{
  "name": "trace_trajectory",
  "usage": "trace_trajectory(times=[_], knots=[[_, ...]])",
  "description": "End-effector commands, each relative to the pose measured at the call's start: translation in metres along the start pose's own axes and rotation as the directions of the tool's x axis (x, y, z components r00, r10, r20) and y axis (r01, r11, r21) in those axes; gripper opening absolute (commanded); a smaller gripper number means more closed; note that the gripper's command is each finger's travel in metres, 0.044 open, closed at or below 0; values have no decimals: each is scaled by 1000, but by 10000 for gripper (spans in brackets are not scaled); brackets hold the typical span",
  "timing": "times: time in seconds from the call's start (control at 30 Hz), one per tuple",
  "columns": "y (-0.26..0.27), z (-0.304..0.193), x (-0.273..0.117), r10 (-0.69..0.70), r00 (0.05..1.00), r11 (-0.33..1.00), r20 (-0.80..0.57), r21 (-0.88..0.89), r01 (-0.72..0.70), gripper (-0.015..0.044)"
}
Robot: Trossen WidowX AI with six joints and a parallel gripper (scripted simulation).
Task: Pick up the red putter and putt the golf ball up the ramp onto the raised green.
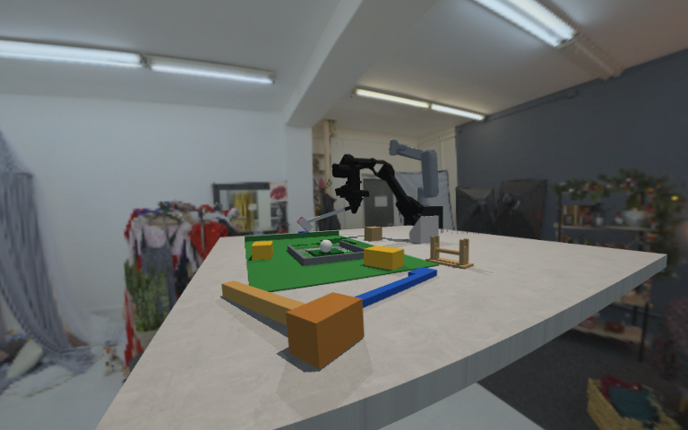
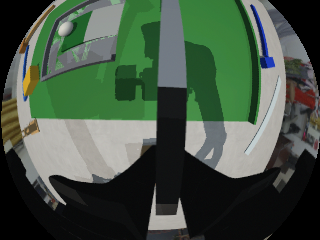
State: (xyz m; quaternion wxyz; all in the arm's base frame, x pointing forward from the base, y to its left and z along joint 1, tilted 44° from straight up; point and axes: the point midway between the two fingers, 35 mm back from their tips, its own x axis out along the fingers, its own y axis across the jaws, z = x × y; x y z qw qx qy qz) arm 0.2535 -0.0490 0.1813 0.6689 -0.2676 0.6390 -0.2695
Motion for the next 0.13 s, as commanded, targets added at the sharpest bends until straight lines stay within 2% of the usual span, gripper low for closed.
trace_trajectory(times=[0.0,0.1], knots=[[0,0,0,0,1000,1000,3,-3,0,0],[0,0,0,0,1000,1000,3,-3,0,0]])
